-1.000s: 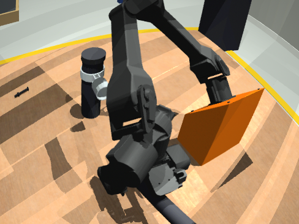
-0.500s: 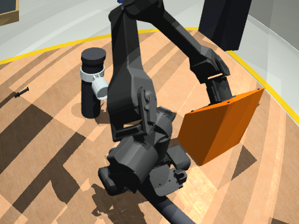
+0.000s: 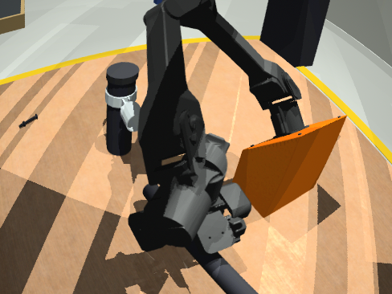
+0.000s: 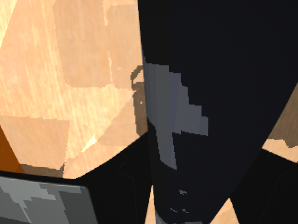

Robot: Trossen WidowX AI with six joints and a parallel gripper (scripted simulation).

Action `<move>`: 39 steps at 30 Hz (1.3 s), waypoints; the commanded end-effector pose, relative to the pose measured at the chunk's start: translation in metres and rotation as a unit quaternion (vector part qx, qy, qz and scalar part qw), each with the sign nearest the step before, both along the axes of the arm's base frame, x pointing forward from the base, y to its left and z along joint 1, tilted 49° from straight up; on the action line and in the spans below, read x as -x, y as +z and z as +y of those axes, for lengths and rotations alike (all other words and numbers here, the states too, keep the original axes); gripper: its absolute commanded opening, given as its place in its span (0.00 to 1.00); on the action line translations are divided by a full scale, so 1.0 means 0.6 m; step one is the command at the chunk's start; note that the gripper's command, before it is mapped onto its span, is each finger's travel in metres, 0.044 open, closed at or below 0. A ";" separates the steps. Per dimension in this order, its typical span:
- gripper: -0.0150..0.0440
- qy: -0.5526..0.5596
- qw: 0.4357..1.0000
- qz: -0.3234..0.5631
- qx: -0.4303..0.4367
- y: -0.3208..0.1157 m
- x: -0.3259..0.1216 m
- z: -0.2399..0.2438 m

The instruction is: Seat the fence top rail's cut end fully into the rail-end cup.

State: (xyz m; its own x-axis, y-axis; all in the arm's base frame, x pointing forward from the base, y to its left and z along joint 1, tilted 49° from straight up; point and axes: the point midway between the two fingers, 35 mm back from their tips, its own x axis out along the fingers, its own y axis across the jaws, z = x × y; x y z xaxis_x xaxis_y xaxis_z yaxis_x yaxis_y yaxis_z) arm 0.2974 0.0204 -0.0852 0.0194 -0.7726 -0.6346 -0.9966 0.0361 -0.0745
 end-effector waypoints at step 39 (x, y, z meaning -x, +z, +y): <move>0.25 -0.005 0.990 0.003 0.142 0.120 0.006 0.034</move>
State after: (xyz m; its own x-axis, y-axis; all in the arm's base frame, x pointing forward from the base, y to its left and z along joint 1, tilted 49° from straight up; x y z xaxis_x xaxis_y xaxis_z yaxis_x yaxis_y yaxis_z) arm 0.2934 0.0396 -0.0138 0.0036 -0.9198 -0.3923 -0.9967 0.0286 -0.0762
